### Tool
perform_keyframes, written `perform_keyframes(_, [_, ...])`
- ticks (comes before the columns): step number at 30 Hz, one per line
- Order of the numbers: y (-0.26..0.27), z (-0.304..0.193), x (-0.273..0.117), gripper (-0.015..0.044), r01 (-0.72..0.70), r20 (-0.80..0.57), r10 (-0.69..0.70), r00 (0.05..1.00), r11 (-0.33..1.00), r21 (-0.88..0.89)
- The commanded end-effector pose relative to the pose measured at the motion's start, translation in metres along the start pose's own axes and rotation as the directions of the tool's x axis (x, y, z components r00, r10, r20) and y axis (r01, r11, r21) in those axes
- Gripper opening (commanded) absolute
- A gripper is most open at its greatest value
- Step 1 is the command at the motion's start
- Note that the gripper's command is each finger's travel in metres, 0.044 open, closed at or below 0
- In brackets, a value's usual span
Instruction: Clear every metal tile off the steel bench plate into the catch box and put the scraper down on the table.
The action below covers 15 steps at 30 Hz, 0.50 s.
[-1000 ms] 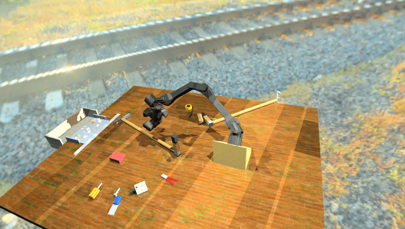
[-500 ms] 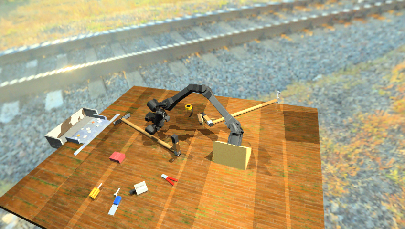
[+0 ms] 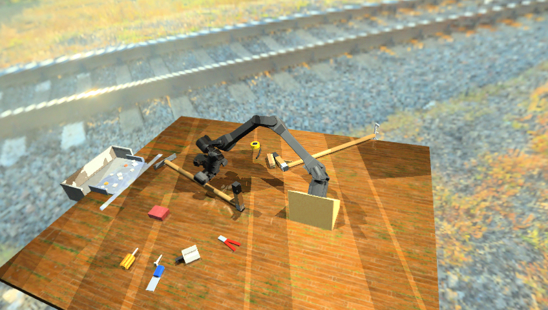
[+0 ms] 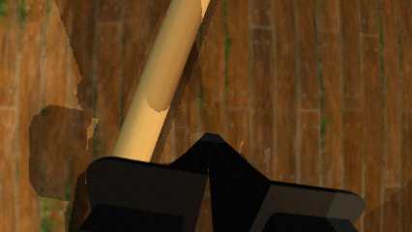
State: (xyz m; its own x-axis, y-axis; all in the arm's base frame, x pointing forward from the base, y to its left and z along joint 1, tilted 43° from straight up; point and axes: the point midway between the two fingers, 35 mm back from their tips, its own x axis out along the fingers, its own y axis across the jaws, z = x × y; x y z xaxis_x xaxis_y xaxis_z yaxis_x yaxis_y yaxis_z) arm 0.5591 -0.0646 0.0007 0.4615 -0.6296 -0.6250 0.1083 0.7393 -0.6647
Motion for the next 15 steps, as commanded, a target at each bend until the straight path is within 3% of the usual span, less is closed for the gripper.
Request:
perform_keyframes(1, [0.002,0.004,-0.001,0.0,0.003,0.004,-0.003,1.0,1.0,0.009])
perform_keyframes(15, [0.016,0.007,0.001,0.0,0.002,0.004,-0.002,1.0,1.0,0.009])
